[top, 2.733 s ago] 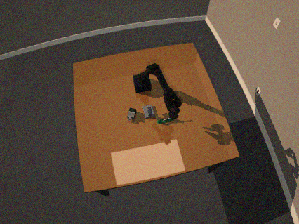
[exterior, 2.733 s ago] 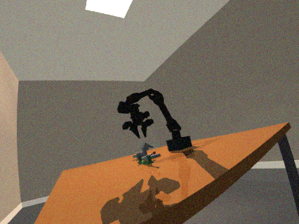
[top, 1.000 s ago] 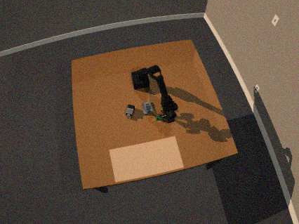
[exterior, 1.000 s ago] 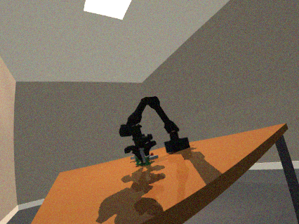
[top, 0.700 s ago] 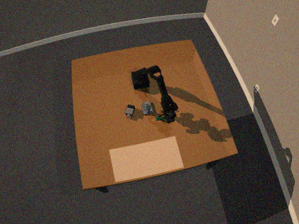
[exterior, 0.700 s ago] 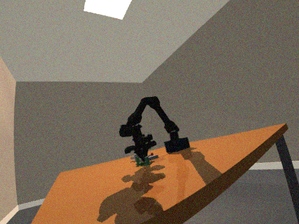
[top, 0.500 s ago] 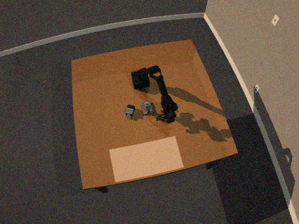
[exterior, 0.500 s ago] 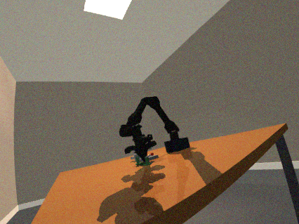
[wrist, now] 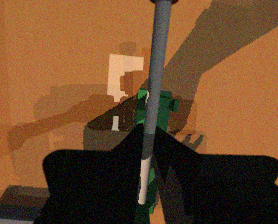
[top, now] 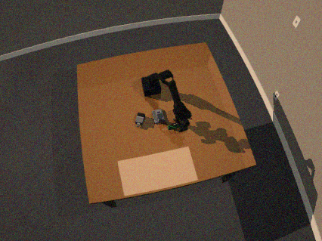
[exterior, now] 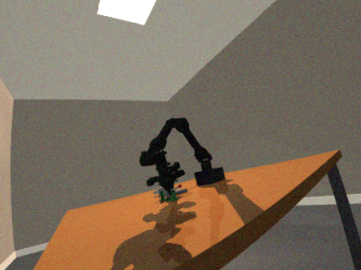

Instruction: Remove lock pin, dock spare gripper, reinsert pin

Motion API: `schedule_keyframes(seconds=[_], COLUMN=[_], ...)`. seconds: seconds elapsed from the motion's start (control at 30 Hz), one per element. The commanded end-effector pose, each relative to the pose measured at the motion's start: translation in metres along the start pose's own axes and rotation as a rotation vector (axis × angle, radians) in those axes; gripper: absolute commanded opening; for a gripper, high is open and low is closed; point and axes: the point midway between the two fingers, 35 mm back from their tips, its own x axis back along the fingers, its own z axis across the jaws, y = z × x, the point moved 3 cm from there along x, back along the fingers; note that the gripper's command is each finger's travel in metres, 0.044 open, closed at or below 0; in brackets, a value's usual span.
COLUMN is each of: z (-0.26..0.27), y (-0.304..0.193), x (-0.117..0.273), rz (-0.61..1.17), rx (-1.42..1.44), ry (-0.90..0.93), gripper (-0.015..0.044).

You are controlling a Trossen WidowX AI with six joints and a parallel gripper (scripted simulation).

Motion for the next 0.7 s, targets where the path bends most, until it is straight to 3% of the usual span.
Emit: schedule_keyframes(seconds=[0.0, 0.67], z=[-0.001, 0.010], y=[0.002, 0.001], x=[0.010, 0.018], rz=[-0.001, 0.016], rx=[0.002, -0.019], ry=[-0.006, 0.066], gripper=[0.0000, 0.0000])
